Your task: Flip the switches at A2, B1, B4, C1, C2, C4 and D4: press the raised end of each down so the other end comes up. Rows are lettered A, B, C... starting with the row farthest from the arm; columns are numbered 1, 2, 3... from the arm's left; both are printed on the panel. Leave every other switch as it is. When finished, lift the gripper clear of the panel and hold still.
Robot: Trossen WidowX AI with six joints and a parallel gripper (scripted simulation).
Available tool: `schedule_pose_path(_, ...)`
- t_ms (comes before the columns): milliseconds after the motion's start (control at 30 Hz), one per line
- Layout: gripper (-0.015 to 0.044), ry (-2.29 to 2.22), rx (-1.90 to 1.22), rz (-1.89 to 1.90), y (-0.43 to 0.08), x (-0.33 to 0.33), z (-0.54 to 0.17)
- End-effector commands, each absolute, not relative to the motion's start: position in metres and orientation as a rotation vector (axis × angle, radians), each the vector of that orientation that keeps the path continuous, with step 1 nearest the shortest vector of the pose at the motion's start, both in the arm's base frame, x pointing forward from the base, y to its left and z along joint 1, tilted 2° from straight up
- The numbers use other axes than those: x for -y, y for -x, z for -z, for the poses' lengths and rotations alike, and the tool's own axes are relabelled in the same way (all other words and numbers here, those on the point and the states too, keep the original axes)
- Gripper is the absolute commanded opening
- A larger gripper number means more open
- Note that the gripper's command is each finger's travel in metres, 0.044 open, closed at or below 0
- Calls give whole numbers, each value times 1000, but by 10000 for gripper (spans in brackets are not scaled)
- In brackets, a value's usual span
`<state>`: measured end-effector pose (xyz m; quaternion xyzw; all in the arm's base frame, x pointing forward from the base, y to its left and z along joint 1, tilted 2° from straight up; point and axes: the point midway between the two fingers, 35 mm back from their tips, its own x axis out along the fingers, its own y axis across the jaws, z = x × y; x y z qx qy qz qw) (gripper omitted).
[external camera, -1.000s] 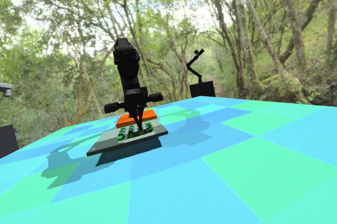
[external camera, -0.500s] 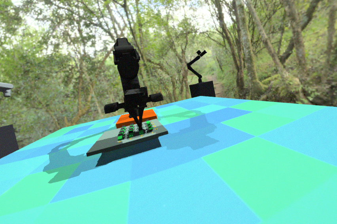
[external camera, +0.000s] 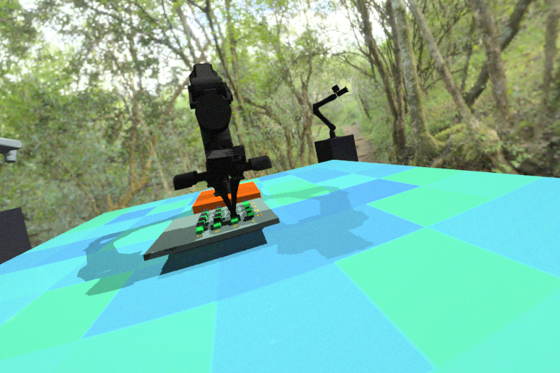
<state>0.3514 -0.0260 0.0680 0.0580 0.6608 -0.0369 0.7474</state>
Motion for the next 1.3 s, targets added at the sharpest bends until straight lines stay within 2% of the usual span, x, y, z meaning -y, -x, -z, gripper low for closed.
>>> schedule_pose_path(0,0,-128,-1455,87,-350,26,-64)
schedule_pose_path(1267,0,-128,-1455,87,-350,26,-59)
